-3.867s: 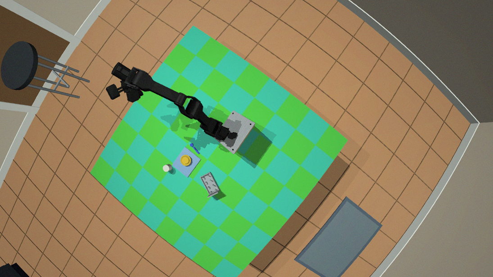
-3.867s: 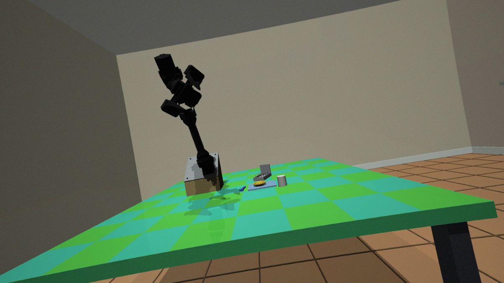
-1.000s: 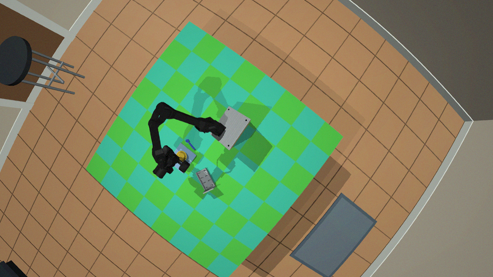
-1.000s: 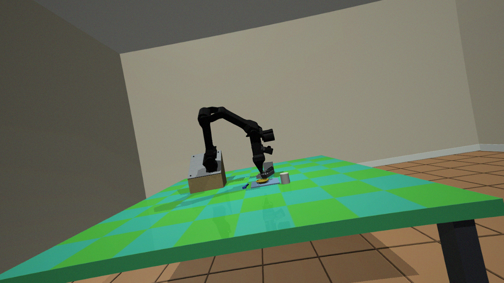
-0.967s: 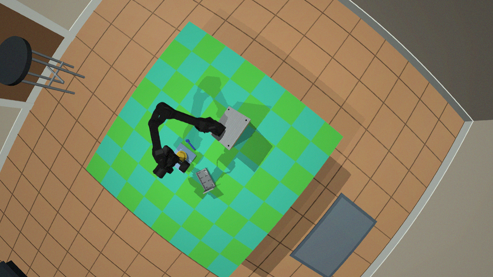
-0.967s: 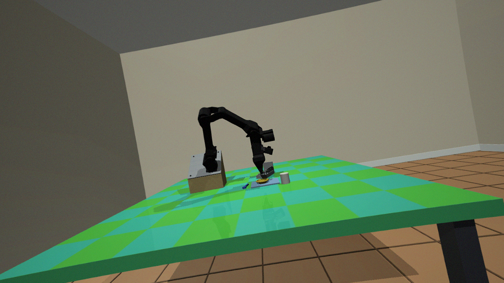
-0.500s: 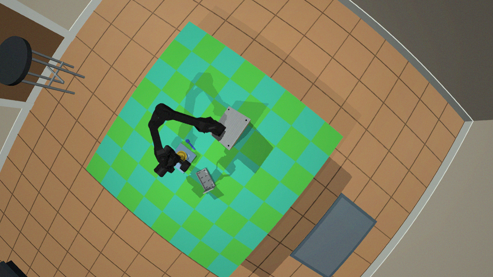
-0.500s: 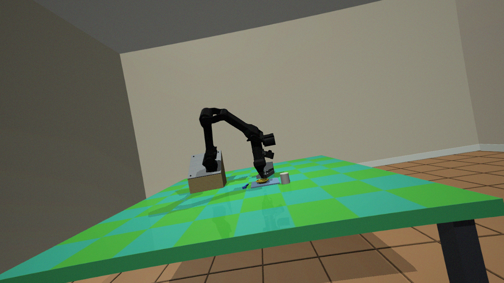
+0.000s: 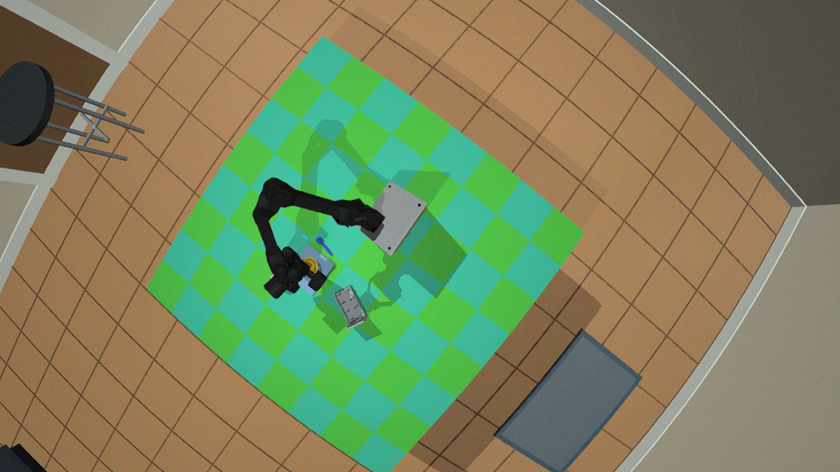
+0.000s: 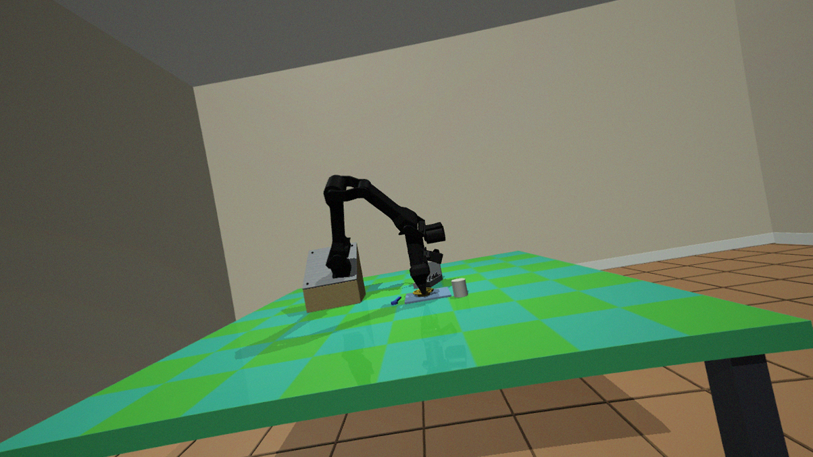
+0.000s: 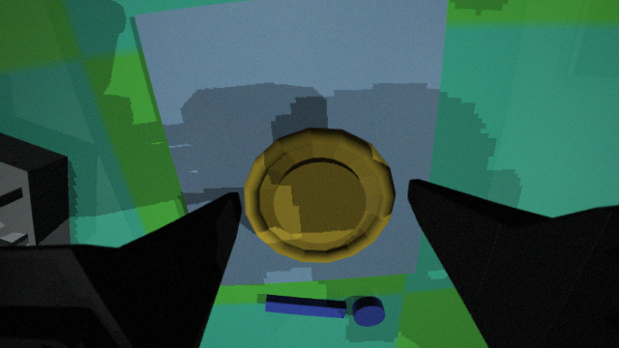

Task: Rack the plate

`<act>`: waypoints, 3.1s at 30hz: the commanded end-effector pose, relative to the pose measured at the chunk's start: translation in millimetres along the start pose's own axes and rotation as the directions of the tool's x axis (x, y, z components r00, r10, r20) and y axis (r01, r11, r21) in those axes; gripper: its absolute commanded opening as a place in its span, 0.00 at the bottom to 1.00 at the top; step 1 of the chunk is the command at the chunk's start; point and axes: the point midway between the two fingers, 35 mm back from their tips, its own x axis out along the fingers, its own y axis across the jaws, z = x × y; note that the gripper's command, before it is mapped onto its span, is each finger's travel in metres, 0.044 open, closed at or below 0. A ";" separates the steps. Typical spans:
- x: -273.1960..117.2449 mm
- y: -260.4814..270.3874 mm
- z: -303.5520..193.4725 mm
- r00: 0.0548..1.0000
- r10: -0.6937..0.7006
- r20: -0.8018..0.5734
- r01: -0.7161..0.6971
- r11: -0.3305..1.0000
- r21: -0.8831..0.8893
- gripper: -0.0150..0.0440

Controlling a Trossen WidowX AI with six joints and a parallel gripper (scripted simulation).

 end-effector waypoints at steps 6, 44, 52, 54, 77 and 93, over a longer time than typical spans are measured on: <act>9.2 2.2 -2.8 1.000 0.004 -0.010 -0.004 1.000 -0.012 0.91; -96.6 11.0 15.1 1.000 0.025 -0.010 -0.025 1.000 -0.011 0.25; -135.9 12.5 15.9 1.000 0.020 -0.011 -0.020 1.000 -0.012 0.25; -145.0 12.6 15.8 1.000 0.017 -0.011 -0.018 1.000 -0.012 0.25; -164.7 119.7 -23.9 1.000 0.018 -0.013 -0.010 0.902 0.432 0.25; -133.4 129.6 -29.1 0.977 0.169 -0.133 -0.130 0.957 0.260 0.25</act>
